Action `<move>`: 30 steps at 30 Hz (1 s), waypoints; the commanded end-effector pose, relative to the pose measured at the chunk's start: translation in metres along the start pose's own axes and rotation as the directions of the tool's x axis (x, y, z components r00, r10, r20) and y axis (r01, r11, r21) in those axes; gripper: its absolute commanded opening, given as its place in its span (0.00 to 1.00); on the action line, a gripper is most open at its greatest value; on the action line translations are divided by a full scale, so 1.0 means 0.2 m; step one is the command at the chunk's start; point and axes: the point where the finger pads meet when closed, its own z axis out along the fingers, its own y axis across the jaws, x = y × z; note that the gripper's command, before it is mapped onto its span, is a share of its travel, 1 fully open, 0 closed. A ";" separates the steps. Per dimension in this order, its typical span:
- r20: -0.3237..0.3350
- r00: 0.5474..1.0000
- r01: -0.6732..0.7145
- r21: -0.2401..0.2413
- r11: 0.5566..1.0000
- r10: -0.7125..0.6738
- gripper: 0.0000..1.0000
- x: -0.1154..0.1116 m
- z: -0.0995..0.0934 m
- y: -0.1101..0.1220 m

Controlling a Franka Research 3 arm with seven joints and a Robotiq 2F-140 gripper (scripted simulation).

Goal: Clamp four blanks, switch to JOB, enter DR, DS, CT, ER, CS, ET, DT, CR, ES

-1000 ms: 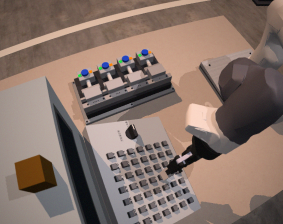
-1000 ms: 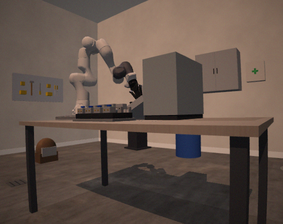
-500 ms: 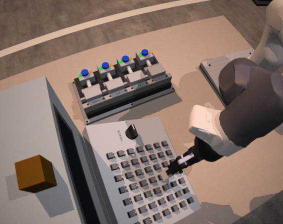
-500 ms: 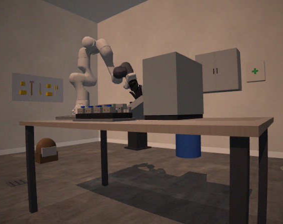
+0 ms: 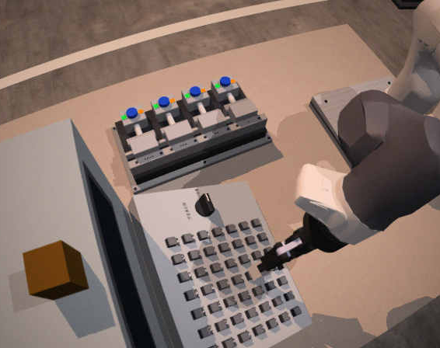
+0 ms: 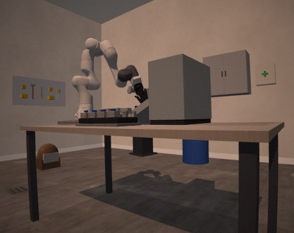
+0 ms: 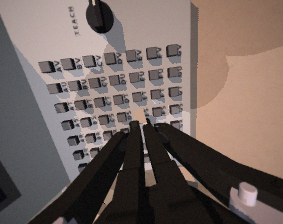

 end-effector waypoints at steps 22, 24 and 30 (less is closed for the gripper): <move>-0.006 0.999 -0.040 0.008 0.999 0.040 0.00 0.00 0.06 0.00; -0.006 0.999 -0.040 0.008 0.999 0.040 0.00 0.00 0.06 0.00; -0.006 0.999 -0.040 0.008 0.999 0.040 0.00 0.00 0.06 0.00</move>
